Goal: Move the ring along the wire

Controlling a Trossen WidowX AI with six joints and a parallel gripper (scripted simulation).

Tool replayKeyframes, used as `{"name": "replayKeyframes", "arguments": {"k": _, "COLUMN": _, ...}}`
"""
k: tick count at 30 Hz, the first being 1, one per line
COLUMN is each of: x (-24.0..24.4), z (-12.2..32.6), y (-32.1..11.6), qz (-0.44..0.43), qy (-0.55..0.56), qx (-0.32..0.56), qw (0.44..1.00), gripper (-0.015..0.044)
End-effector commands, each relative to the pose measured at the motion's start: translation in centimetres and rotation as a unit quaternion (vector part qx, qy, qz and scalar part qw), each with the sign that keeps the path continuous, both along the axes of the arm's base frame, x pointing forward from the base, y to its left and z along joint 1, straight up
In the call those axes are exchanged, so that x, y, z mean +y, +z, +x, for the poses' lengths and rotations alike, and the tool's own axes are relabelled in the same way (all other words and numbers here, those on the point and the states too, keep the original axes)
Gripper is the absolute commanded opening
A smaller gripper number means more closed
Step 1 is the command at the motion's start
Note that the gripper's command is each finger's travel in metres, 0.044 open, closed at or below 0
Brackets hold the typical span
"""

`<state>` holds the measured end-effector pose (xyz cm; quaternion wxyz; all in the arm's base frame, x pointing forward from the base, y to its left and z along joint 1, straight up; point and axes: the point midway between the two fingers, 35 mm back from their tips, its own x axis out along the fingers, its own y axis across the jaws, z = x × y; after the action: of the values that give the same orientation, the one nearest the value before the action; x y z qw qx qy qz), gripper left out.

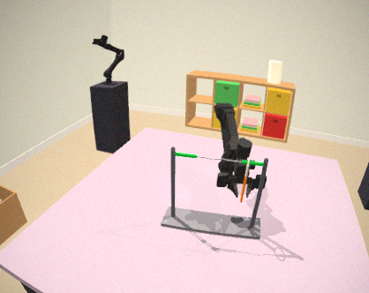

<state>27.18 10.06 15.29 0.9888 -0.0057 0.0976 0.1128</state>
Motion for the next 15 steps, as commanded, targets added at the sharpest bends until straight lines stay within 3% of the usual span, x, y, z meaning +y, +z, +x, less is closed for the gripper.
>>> {"name": "replayKeyframes", "arguments": {"k": 1, "x": -0.3, "z": -0.7, "y": 0.1, "qz": 0.003, "qy": -0.004, "qx": 0.0, "qw": 1.0, "gripper": 0.016}}
{"name": "replayKeyframes", "arguments": {"k": 15, "x": -0.8, "z": -2.4, "y": 0.2, "qz": 0.004, "qy": -0.005, "qx": 0.001, "qw": 1.0, "gripper": 0.016}}
